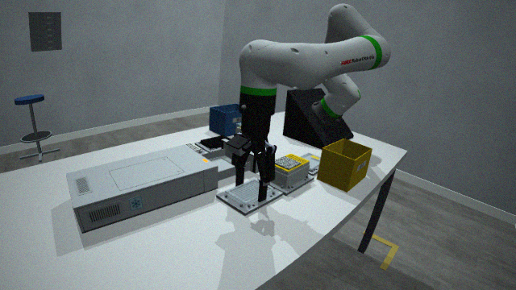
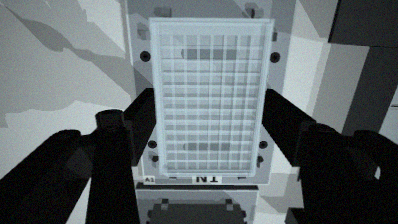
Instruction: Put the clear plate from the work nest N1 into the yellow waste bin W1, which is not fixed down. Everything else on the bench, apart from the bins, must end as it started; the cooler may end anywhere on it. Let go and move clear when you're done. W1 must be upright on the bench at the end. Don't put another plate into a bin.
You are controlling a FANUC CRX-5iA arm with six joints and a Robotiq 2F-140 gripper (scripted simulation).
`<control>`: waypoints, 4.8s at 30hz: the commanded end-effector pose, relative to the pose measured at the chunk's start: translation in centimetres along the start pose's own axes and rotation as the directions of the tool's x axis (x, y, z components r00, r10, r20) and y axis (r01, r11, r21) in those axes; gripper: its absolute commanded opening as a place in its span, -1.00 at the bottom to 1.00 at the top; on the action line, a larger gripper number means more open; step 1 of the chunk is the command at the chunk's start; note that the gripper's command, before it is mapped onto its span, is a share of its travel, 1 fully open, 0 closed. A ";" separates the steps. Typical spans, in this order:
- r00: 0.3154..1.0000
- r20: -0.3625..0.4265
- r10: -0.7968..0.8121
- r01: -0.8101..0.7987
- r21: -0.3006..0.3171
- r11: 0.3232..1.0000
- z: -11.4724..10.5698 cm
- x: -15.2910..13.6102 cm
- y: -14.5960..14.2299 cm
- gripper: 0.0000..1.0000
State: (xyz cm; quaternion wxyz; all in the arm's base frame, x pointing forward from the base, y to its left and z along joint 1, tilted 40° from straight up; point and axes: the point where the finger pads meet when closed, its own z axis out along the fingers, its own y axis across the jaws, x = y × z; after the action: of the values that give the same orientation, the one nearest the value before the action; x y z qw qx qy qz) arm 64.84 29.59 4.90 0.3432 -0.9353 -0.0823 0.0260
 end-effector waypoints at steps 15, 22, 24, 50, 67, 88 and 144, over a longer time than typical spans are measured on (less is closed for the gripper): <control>1.000 -0.002 0.000 0.000 0.000 1.000 -0.2 0.1 0.0 -0.80; 1.000 -0.002 0.000 0.000 0.000 1.000 -0.3 0.1 0.0 -0.80; 1.000 -0.002 0.000 0.000 0.000 1.000 -0.3 0.1 0.0 -0.80; 1.000 -0.002 0.000 0.000 0.000 1.000 -1.2 0.1 0.0 -0.80; 1.000 -0.002 0.000 0.000 -0.001 1.000 -3.2 0.0 0.0 -0.80; 1.000 -0.002 0.000 0.000 -0.001 1.000 -5.7 0.0 0.0 -0.80; 1.000 -0.002 0.000 0.000 -0.001 1.000 -12.1 0.0 0.0 -0.80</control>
State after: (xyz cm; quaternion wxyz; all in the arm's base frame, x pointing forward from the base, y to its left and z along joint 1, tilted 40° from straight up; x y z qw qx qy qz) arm 66.08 22.03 13.95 0.3431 -0.9353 -0.0822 0.0258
